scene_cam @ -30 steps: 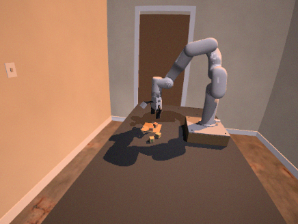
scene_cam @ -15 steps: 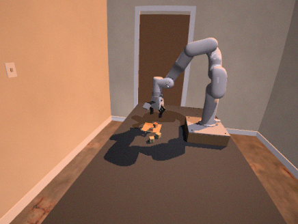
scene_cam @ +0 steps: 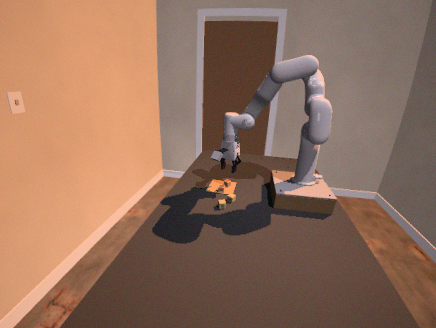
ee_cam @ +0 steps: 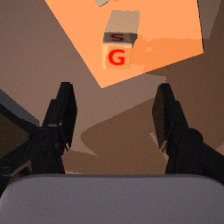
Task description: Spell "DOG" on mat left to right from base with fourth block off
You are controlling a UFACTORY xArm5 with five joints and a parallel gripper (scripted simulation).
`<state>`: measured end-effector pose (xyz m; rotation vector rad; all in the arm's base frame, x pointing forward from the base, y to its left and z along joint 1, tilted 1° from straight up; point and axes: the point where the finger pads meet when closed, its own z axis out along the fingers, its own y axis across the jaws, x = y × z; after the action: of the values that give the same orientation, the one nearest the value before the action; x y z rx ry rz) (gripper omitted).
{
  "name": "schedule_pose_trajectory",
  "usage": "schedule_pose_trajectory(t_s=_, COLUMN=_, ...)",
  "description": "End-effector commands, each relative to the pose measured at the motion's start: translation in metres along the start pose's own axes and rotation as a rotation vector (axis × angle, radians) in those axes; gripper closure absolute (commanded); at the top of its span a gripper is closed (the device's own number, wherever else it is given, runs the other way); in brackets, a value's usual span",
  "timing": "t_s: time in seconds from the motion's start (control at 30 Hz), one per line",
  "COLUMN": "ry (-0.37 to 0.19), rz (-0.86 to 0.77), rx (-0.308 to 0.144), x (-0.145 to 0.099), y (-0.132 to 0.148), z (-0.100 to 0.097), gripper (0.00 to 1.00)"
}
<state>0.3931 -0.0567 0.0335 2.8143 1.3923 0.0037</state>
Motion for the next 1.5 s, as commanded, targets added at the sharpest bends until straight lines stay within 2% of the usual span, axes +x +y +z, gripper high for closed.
schedule_pose_trajectory(t_s=0.0, ry=0.002, rz=0.000, rx=-0.003, x=0.0006, y=0.0011, z=-0.0011, gripper=0.31)
schedule_pose_trajectory(t_s=1.47, ry=0.002, rz=0.000, rx=-0.003, x=0.0004, y=0.0012, z=0.0033, gripper=0.31)
